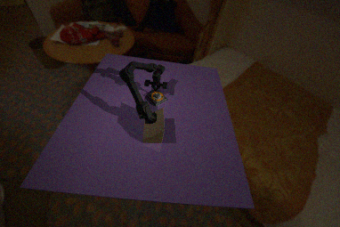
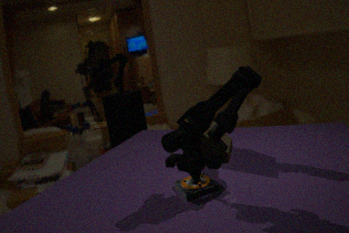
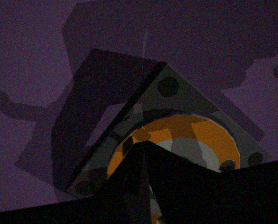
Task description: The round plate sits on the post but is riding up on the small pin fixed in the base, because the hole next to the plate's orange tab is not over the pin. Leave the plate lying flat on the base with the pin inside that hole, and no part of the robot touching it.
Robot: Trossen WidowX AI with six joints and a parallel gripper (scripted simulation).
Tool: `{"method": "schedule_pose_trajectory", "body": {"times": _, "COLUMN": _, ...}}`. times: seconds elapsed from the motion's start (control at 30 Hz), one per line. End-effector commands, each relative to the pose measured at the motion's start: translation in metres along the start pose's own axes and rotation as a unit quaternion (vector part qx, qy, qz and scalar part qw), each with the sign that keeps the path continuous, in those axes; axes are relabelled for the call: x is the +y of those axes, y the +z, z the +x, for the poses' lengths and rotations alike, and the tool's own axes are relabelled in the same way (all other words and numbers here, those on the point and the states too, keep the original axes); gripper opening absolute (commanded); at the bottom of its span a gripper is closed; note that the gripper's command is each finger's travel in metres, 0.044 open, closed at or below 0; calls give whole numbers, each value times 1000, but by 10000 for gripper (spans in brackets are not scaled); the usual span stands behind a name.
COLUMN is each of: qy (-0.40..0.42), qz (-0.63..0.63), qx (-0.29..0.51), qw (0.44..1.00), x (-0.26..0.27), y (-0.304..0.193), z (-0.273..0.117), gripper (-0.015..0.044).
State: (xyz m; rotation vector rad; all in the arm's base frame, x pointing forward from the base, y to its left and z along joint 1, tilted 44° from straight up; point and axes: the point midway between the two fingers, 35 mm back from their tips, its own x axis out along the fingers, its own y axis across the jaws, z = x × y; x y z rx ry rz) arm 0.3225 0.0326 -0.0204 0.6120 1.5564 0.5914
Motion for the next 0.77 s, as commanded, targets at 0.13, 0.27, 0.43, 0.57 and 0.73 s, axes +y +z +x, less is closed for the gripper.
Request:
{"method": "schedule_pose_trajectory", "body": {"times": 0.13, "qy": -2, "qz": -5, "qx": -8, "qw": 1000, "x": 0, "y": -3, "z": -41, "gripper": 0}}
{"method": "schedule_pose_trajectory", "body": {"times": 0.27, "qy": 1, "qz": 2, "qx": -6, "qw": 1000, "x": -1, "y": -4, "z": -34, "gripper": 0}}
{"method": "schedule_pose_trajectory", "body": {"times": 0.43, "qy": 1, "qz": 2, "qx": -6, "qw": 1000, "x": -1, "y": -4, "z": -34, "gripper": 0}}
{"method": "schedule_pose_trajectory", "body": {"times": 0.57, "qy": 1, "qz": 2, "qx": -6, "qw": 1000, "x": -1, "y": -4, "z": -34, "gripper": 0}}
{"method": "schedule_pose_trajectory", "body": {"times": 0.73, "qy": 1, "qz": 2, "qx": -6, "qw": 1000, "x": -1, "y": -4, "z": -34, "gripper": 0}}
